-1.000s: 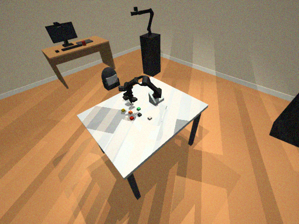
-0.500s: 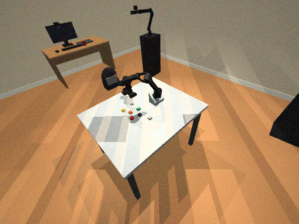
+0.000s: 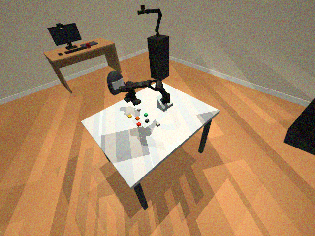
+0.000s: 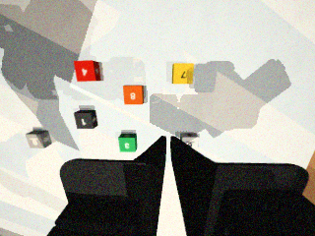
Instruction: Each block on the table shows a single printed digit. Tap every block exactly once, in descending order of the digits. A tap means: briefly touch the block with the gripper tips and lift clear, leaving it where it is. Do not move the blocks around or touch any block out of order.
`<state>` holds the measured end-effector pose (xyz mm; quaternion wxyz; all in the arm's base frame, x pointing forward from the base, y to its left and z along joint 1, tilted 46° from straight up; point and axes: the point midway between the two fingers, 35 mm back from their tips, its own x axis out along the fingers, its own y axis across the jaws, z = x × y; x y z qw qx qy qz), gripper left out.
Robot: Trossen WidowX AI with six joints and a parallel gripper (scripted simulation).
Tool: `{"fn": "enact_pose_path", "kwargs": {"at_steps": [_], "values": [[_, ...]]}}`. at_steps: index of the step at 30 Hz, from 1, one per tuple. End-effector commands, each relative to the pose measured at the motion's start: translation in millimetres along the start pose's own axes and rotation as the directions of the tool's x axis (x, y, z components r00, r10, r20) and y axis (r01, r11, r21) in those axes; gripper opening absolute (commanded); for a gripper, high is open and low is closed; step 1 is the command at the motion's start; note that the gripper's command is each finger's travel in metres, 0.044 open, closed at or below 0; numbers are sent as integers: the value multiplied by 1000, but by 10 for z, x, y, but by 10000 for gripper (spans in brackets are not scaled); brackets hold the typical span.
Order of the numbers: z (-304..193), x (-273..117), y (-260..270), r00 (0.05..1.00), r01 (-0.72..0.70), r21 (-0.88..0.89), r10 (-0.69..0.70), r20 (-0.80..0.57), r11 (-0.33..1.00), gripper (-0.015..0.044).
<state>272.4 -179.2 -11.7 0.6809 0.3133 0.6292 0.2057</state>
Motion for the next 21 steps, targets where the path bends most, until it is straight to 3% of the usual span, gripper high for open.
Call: {"fn": "enact_pose_path", "kwargs": {"at_steps": [1, 5, 11, 16, 21], "values": [[404, -17, 576, 1000, -8, -10, 8, 7, 1000, 20], [663, 24, 1160, 1000, -31, -16, 31, 3, 999, 20], [684, 56, 1214, 999, -33, -16, 33, 3, 999, 20], [695, 733, 1241, 999, -36, -17, 36, 3, 999, 20], [683, 836, 1250, 999, -37, -17, 37, 3, 999, 20]]}}
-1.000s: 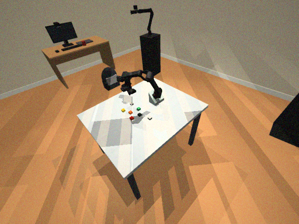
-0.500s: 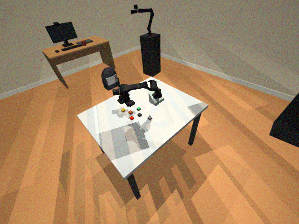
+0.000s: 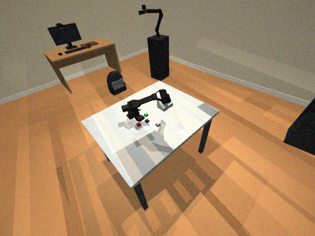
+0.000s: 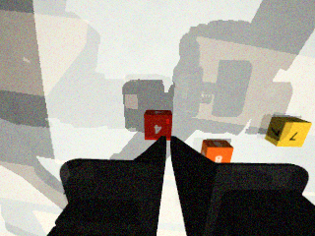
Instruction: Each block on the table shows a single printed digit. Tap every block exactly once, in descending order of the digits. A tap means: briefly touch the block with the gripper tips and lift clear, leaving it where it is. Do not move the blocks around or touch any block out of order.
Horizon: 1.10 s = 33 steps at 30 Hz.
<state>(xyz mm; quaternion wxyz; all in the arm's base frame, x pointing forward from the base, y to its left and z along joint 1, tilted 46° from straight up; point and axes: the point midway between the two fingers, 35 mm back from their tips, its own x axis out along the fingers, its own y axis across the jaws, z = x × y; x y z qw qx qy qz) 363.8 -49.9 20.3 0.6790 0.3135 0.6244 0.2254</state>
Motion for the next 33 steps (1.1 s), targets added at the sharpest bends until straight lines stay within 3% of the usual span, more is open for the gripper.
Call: {"fn": "enact_pose_path", "kwargs": {"at_steps": [1, 28, 33], "values": [[-4, 84, -6, 1000, -6, 8, 6, 12, 1000, 20], [-1, 385, -1, 1000, -8, 8, 8, 12, 1000, 20], [-4, 84, -6, 1000, -6, 8, 6, 12, 1000, 20]]}}
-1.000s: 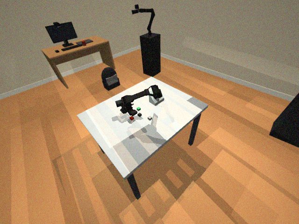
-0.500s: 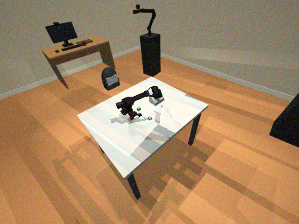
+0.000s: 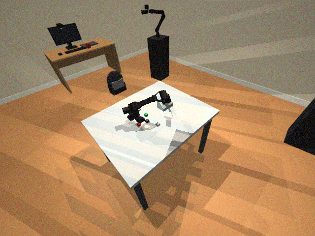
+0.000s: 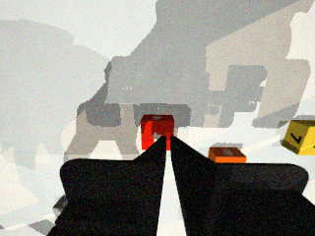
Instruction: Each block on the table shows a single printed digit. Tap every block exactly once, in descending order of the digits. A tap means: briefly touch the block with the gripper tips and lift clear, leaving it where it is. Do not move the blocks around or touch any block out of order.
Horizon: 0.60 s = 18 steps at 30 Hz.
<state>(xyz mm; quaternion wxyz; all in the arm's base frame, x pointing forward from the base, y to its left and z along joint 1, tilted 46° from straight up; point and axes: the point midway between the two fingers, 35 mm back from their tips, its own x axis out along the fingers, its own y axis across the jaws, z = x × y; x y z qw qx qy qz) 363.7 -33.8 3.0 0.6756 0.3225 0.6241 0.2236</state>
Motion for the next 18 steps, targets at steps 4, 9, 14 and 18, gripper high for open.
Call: {"fn": "enact_pose_path", "kwargs": {"at_steps": [4, 9, 14, 18], "values": [[36, -255, 0, 1000, 6, -8, -6, 11, 1000, 20], [20, -932, 1, 1000, 8, -8, -8, 10, 1000, 20], [16, -959, 3, 1000, 8, -8, -8, 10, 1000, 20], [-254, -998, -164, 1000, 15, -5, -15, 10, 1000, 20]]}}
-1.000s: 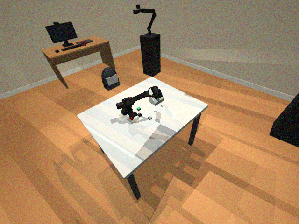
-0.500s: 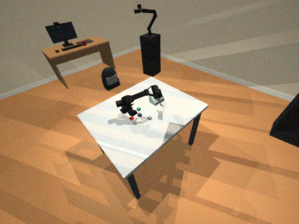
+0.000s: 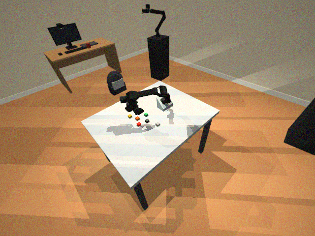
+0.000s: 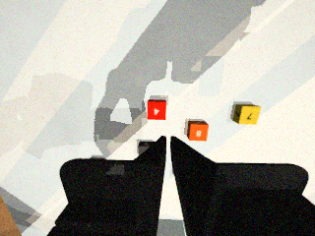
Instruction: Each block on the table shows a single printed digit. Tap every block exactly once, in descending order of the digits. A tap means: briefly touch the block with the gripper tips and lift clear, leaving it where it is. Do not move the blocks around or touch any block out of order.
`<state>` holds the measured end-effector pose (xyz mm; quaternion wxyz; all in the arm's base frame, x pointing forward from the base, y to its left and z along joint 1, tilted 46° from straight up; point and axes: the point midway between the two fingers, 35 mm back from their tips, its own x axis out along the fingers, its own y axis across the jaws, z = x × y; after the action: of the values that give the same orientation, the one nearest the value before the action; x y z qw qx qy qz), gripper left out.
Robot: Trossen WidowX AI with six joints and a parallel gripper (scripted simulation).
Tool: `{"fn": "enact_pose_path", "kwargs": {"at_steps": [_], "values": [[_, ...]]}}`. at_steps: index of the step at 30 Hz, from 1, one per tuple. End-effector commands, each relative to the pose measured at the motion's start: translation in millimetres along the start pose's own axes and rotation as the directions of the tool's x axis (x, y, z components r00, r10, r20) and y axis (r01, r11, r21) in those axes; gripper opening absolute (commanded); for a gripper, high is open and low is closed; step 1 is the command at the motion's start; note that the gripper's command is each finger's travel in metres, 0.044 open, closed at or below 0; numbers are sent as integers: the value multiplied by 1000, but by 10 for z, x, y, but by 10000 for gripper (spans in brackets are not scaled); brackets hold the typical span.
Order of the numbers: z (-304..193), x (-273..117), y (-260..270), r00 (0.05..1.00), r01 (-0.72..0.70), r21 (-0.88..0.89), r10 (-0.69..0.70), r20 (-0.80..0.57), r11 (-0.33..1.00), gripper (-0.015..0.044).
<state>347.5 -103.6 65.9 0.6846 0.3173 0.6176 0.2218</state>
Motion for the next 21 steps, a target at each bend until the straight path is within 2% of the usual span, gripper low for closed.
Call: {"fn": "enact_pose_path", "kwargs": {"at_steps": [1, 8, 15, 21], "values": [[-328, -61, -169, 1000, 8, 9, -8, -10, 1000, 20], [-1166, -29, -420, 1000, 4, 12, -4, -15, 1000, 20], [-1243, 11, -432, 1000, 3, 12, -3, -15, 1000, 20], [-1253, 771, -425, 1000, -1, 11, 1, -14, 1000, 20]]}}
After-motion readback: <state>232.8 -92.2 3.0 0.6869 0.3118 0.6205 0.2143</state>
